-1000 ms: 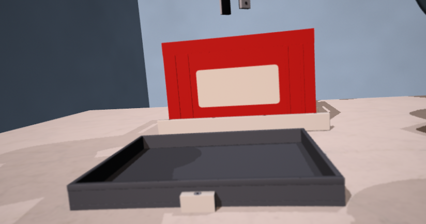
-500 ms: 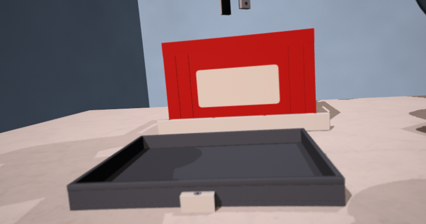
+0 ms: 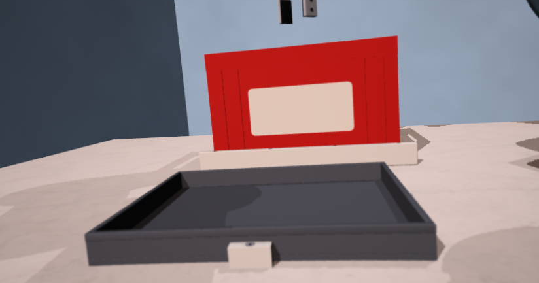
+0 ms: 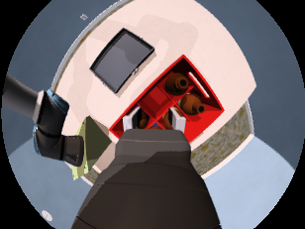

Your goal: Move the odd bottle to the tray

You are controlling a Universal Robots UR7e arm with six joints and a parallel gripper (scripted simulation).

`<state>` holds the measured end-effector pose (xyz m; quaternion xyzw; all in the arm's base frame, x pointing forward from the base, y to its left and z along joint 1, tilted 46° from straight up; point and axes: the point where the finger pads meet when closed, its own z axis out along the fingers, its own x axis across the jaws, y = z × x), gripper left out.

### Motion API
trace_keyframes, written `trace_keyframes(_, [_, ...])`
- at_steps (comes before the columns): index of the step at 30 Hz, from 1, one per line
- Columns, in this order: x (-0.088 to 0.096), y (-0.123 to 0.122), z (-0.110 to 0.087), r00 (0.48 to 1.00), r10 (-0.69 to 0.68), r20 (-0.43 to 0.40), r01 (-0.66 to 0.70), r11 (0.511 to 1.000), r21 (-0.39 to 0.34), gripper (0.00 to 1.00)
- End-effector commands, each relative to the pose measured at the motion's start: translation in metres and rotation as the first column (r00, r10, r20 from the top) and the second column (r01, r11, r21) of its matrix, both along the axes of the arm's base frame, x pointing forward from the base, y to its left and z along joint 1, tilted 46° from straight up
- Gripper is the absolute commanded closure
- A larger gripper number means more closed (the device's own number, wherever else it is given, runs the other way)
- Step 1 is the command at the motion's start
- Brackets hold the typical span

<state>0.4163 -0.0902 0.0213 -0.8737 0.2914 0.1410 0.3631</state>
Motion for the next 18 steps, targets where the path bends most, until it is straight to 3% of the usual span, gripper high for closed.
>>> trace_keyframes(1, [0.000,0.002,-0.002,1.000,-0.001,0.001,0.001,1.000,-0.001,0.00])
trace_keyframes(18, [0.000,0.016,-0.016,1.000,-0.001,0.001,0.001,1.000,-0.001,0.00])
